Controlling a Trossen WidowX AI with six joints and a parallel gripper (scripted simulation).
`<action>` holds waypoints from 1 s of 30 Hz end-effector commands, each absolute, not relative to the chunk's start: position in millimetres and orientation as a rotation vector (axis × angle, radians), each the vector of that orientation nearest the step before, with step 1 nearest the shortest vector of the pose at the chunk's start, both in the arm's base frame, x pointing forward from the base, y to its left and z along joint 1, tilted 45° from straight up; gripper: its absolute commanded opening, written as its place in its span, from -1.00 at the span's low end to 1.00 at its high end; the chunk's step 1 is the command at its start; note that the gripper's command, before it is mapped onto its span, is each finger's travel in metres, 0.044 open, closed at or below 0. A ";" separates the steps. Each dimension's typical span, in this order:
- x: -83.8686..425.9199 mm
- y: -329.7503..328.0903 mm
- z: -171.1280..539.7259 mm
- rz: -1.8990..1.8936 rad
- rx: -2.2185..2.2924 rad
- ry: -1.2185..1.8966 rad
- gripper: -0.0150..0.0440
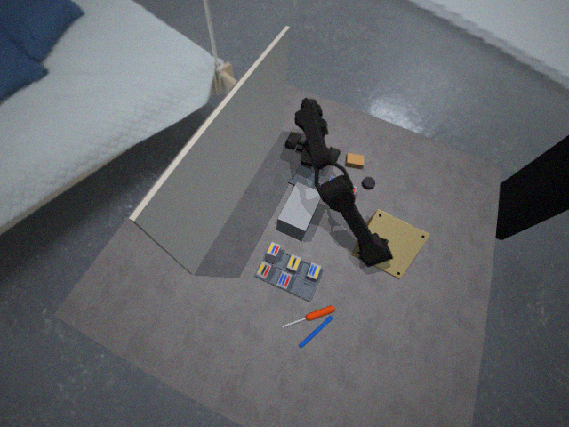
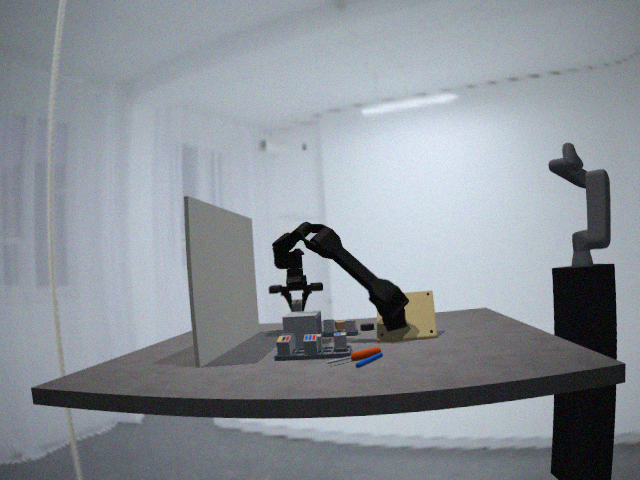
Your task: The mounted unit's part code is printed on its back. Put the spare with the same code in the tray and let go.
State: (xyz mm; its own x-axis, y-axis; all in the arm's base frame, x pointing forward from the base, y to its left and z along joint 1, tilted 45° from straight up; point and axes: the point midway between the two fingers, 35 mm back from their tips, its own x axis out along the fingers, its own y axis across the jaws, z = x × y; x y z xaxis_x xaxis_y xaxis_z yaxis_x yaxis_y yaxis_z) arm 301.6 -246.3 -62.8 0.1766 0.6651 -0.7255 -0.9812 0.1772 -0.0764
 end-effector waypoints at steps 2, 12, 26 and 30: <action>302.3 -242.7 -66.6 1.275 -0.613 0.624 -0.49; 304.0 -237.7 -72.1 1.275 -0.613 0.623 -0.49; 306.0 -230.6 -79.7 1.275 -0.613 0.623 -0.49; 306.5 -228.5 -81.9 1.275 -0.613 0.623 -0.49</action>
State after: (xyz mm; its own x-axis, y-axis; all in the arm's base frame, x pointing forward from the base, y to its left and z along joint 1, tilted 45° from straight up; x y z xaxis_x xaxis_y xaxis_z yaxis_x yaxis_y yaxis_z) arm 306.3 -231.3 -79.6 0.1770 0.6658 -0.7248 -0.9812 0.1774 -0.0766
